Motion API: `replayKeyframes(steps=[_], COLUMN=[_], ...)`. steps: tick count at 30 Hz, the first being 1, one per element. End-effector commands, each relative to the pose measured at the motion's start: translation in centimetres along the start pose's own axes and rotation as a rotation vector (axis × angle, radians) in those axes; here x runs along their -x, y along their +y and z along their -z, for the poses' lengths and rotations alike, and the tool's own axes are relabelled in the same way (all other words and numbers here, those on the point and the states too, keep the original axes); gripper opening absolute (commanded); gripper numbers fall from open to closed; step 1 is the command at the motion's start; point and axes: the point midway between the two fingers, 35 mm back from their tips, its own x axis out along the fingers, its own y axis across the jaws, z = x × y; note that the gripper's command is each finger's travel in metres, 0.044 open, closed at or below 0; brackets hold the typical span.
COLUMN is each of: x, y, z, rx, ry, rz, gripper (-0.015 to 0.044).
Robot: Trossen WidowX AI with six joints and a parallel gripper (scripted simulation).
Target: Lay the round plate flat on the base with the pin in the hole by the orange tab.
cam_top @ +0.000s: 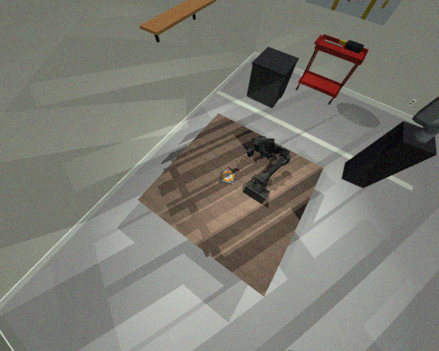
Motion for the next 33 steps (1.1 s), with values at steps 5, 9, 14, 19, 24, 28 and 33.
replayKeyframes(steps=[5, 9, 14, 19, 24, 28, 33], x=[-2.6, -5.1, -8.2, -9.3, -8.6, -8.0, -8.0], y=[5.8, 10.3, 15.2, 17.7, 19.9, 20.7, 20.9], z=[1.1, 3.9, 10.3, 15.9, 24.9, 26.5, 26.5], rx=[0.117, 0.178, 0.185, 0.167, 0.109, 0.095, 0.095], ry=[0.093, 0.227, 0.5, 0.737, 1.141, 1.228, 1.228], rz=[-0.092, -0.17, -0.242, -0.269, -0.254, -0.241, -0.241], gripper=[0.0269, 0.0164, 0.0032, 0.0, 0.0, 0.0, 0.0])
